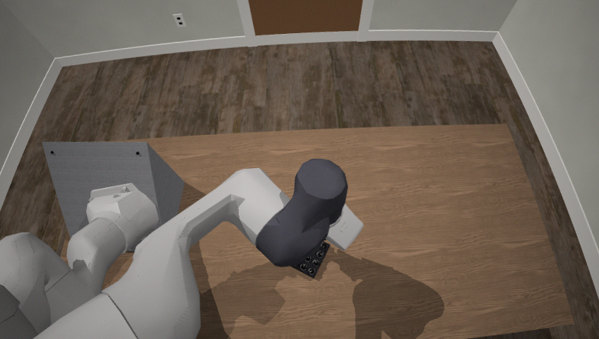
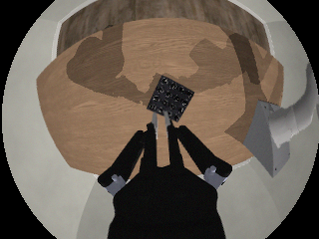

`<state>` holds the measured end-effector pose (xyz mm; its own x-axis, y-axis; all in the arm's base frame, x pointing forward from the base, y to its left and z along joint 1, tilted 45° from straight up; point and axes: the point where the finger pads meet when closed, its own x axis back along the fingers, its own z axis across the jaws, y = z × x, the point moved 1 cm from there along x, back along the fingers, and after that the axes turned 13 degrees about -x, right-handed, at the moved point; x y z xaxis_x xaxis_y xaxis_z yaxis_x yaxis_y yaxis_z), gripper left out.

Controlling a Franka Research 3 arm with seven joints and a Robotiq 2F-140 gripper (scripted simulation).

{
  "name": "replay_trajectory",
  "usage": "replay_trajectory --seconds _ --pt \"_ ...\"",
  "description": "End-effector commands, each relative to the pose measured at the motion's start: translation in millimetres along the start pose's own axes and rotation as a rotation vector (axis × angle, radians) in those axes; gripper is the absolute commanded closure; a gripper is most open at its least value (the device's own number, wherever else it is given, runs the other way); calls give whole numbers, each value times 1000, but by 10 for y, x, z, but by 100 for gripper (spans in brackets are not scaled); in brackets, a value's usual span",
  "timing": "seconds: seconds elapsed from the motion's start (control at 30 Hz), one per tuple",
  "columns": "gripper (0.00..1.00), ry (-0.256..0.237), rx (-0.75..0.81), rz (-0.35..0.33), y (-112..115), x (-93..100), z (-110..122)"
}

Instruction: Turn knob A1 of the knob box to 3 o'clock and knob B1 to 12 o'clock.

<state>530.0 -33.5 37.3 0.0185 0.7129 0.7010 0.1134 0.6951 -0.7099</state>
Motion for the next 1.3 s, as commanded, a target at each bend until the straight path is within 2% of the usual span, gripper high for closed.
replay_trajectory --seconds 0.0,1.27 --pt "88 -6 -156 0 19 -3 11" --pt "88 -6 -744 -4 18 70 4"
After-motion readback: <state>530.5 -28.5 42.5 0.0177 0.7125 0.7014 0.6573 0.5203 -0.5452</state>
